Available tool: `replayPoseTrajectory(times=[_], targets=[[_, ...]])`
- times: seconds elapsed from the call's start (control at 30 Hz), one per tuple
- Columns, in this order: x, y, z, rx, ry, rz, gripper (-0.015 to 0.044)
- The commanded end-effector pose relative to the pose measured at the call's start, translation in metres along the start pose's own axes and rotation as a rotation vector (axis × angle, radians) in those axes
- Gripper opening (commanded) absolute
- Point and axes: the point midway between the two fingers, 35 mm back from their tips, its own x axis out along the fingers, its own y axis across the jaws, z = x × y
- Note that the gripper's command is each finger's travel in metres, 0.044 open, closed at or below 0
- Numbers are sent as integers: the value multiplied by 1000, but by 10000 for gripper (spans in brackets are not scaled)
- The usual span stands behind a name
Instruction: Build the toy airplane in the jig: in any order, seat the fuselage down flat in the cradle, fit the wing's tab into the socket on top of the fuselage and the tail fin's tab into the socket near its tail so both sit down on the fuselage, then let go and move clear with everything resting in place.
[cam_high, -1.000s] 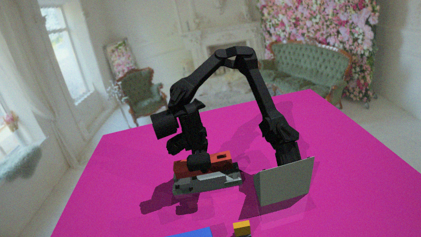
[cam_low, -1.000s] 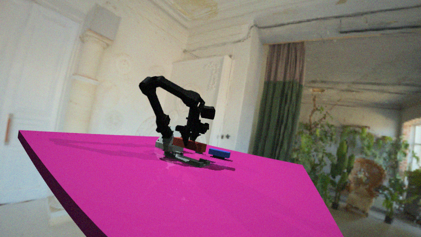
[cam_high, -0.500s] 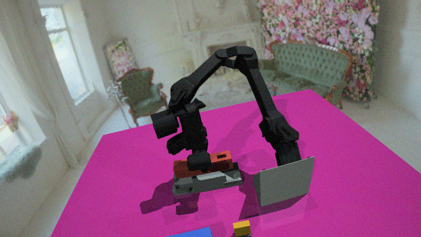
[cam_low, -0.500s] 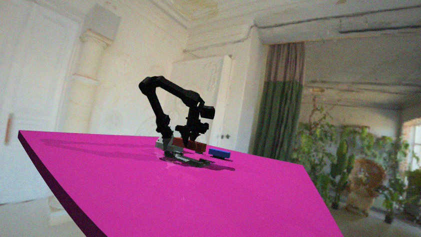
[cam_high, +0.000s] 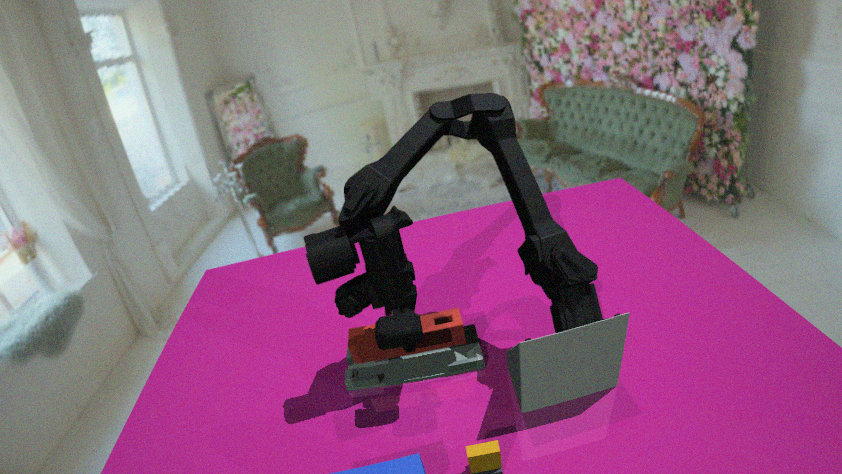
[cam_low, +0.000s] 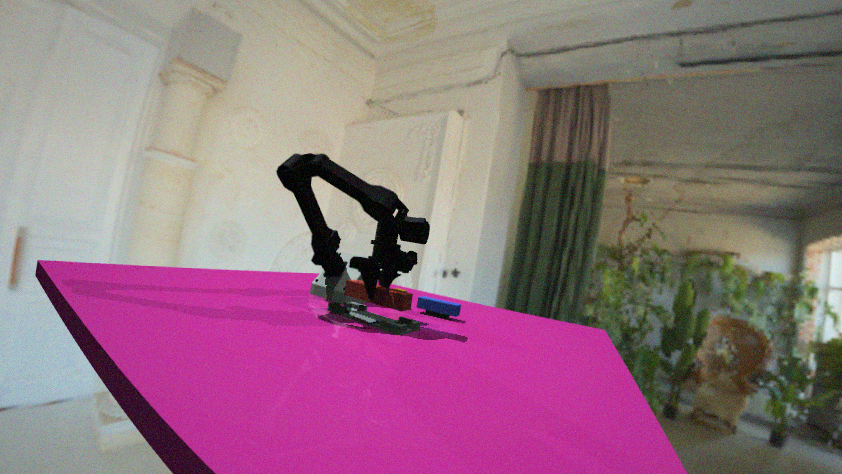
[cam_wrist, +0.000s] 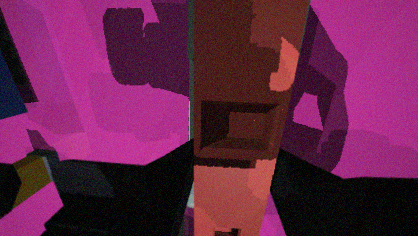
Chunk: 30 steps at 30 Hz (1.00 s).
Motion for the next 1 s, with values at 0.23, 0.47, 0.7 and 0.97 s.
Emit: replayPoseTrajectory(times=[0.23,0.47,0.7,0.97], targets=[[17,0,0,-8,-3,-7,196],[24,-1,0,-8,-3,-8,196],[23,-1,-1,1,2,-2,110],[23,-1,-1,1,2,-2,162]])
